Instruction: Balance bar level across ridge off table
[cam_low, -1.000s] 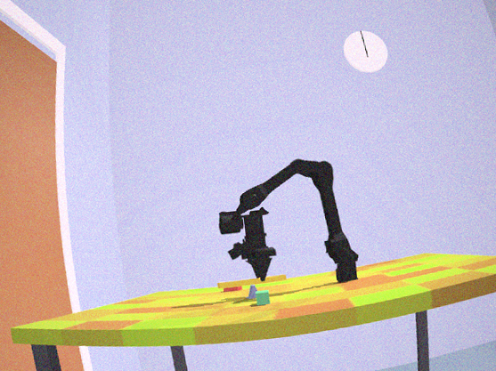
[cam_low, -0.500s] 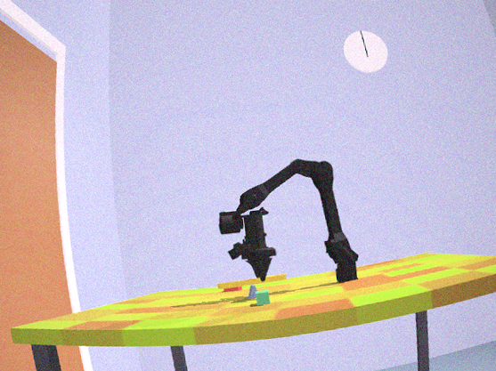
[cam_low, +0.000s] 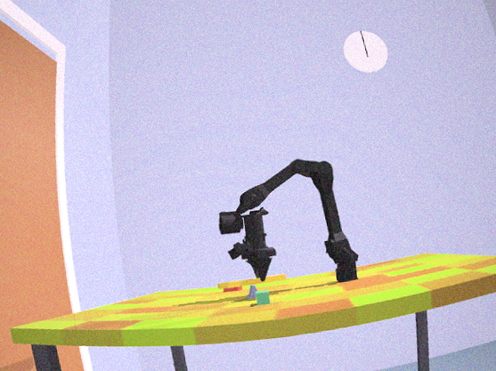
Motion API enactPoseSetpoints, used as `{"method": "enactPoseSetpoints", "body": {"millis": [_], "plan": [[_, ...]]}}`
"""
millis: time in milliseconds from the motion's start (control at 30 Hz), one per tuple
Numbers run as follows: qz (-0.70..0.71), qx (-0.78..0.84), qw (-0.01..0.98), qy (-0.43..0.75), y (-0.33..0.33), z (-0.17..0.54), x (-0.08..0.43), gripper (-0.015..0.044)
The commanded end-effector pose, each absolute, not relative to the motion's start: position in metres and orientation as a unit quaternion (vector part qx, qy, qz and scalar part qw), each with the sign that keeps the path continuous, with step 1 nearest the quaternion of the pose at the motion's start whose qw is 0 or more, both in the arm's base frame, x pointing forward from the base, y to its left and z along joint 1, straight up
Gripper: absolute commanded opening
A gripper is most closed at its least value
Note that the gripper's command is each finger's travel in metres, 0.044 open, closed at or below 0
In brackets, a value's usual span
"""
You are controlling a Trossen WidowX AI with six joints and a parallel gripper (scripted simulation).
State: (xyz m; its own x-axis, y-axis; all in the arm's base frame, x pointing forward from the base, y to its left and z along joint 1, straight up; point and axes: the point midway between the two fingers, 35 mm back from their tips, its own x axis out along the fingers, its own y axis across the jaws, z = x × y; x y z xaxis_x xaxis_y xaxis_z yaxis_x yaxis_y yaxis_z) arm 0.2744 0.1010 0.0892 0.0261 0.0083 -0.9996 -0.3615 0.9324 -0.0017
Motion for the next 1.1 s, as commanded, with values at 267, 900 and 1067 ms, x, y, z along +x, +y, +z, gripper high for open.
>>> {"method": "enactPoseSetpoints", "body": {"millis": [267, 900, 1067], "plan": [[0.131, -0.129, 0.705, 0.685, 0.101, 0.0891, 0.2744, 0.0173], [0.131, -0.129, 0.705, 0.685, 0.101, 0.0891, 0.2744, 0.0264], [0.131, -0.129, 0.705, 0.685, 0.101, 0.0891, 0.2744, 0.0395]]}}
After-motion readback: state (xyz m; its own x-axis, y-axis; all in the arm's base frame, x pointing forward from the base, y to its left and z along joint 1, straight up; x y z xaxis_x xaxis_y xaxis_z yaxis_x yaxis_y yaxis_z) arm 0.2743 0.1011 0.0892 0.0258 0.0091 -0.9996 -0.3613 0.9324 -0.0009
